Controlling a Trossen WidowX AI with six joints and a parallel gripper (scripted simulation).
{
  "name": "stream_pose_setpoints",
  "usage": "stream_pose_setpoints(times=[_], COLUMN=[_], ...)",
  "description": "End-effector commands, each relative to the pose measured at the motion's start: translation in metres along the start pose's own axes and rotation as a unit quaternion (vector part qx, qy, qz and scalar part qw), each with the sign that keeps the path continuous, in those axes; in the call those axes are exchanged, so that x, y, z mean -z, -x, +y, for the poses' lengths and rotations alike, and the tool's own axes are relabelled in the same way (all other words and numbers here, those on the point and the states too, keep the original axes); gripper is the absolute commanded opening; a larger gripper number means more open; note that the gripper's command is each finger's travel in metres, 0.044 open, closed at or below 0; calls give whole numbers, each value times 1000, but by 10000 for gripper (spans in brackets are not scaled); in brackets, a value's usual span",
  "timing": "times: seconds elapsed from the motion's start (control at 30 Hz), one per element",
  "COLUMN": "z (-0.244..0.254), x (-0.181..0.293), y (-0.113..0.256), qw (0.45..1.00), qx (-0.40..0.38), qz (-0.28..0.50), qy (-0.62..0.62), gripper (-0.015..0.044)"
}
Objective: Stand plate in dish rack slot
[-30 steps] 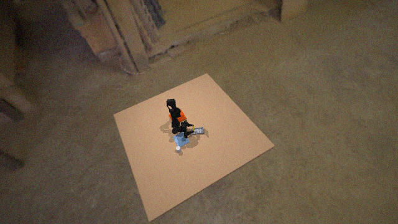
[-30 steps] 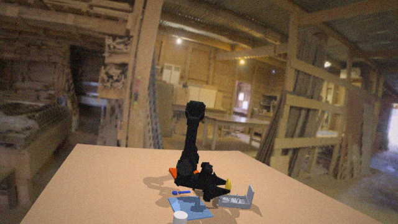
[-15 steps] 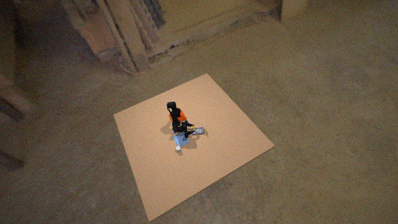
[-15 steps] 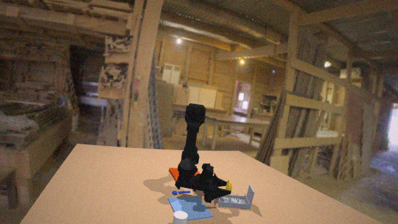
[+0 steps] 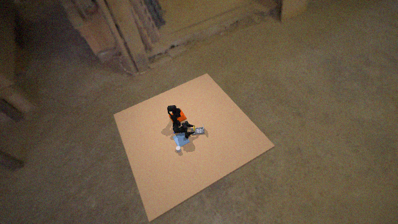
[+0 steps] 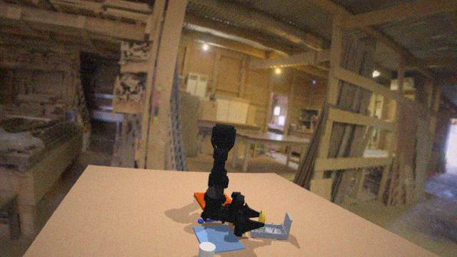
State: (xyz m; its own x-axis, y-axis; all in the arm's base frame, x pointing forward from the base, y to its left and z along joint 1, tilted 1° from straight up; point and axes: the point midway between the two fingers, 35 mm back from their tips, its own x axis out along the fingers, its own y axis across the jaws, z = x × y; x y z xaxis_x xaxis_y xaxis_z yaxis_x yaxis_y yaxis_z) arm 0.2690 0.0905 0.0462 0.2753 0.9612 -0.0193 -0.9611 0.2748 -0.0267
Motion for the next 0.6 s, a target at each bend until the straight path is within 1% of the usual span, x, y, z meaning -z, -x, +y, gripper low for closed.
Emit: stream_pose_setpoints(times=[0.0, 0.2, 0.57], z=[0, 0, 0], x=[-1, -1, 0], y=[0, 0, 0], qw=[1000, 1000, 1000], qx=[0, 0, 0], qz=[0, 0, 0], qy=[0, 0, 0], gripper=[0, 0, 289])
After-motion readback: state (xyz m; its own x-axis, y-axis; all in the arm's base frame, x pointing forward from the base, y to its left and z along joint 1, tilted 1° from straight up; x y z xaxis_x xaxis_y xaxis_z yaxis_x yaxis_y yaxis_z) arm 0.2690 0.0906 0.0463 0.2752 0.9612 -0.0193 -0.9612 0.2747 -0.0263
